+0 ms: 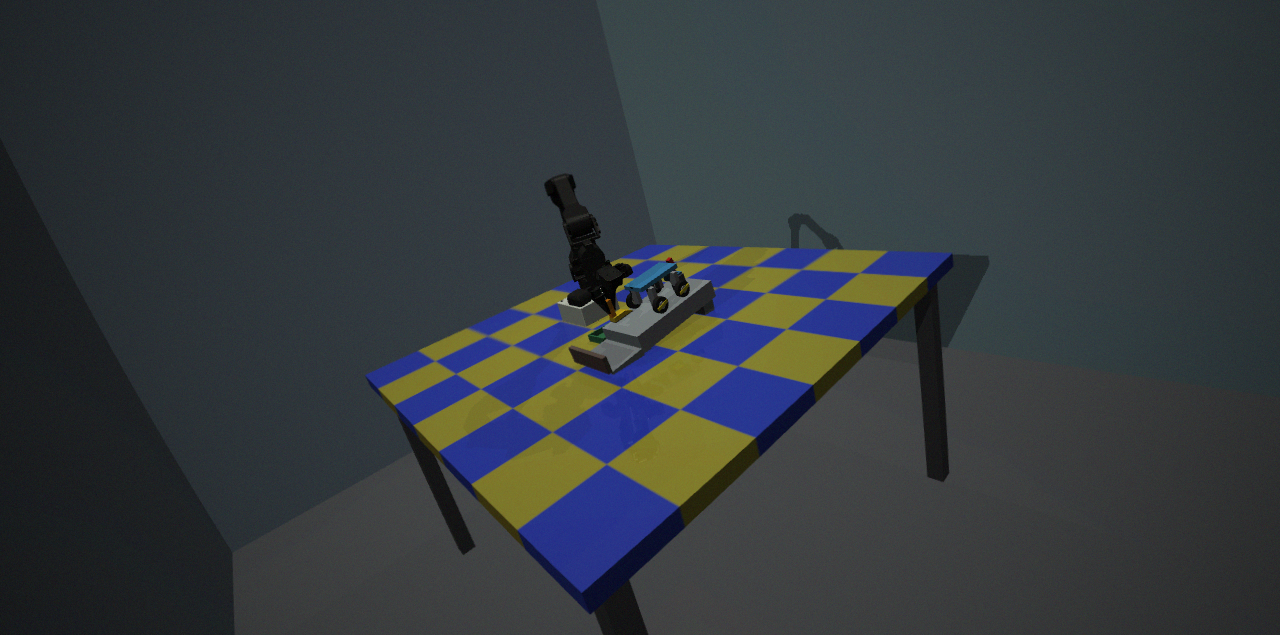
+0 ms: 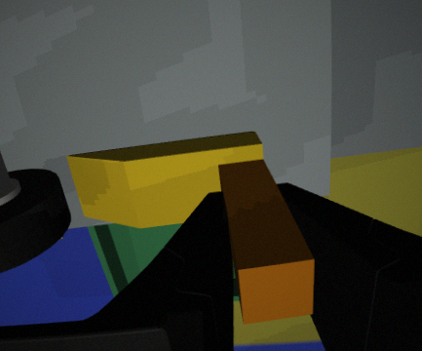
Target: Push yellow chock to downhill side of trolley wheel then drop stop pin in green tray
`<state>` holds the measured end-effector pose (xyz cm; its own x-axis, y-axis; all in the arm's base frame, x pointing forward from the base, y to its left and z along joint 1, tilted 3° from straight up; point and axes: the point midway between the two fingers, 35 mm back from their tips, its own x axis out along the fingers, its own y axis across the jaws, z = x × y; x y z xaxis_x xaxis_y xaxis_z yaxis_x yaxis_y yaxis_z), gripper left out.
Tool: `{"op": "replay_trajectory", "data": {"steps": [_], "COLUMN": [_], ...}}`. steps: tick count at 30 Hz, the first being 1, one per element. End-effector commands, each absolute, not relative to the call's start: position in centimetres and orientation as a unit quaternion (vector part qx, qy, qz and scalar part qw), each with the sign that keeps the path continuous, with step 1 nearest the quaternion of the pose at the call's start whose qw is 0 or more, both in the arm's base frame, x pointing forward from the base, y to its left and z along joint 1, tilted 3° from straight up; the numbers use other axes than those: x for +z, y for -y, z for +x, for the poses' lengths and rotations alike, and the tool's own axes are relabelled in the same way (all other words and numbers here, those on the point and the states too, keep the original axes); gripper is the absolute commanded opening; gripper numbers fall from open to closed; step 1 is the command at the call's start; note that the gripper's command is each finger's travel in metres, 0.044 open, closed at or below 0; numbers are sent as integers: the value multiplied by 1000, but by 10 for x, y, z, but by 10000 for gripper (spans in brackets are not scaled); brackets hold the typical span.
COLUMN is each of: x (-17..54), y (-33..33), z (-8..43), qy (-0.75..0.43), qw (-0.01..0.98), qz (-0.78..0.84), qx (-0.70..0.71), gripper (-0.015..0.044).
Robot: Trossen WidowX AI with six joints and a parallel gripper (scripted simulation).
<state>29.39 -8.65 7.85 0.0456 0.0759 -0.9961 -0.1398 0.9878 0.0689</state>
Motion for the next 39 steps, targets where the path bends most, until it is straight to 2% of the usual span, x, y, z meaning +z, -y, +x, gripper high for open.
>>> {"op": "replay_trajectory", "data": {"steps": [1,18,25,39], "x": [79,79,79,114], "y": [82,79,79,82], "z": [293,293,293,290], "qy": [-686,-686,-686,-686], "qw": [723,723,723,723], "qz": [-22,-24,-24,-22], "qx": [75,73,73,75], "gripper": [0,0,184,190]}}
